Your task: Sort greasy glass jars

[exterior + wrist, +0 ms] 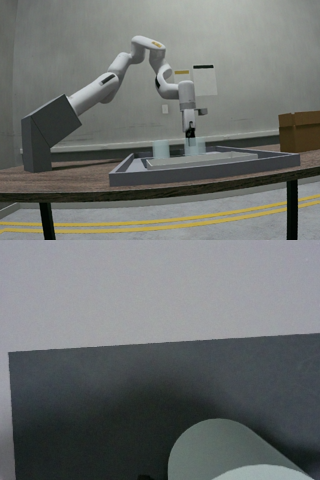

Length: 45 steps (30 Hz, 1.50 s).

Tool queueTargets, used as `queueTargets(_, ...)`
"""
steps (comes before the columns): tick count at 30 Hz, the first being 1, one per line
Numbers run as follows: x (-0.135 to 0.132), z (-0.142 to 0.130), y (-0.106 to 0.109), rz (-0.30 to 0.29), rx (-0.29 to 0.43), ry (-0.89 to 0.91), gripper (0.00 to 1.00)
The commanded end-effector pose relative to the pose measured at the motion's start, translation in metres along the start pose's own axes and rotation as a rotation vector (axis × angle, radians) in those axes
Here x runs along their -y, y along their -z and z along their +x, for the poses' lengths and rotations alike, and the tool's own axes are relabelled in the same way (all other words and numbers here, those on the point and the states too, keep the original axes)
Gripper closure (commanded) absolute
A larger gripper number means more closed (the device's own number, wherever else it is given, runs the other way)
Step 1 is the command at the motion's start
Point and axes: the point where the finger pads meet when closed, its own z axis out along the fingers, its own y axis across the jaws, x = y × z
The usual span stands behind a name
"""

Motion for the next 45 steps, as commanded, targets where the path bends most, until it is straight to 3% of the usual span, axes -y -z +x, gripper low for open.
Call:
queueTargets(1,-0.0004,0.0013,0.0011,-0.001,-0.003,0.0,0.1)
queueTargets(45,-0.0004,0.0013,0.0011,-0.001,-0.003,0.0,0.2)
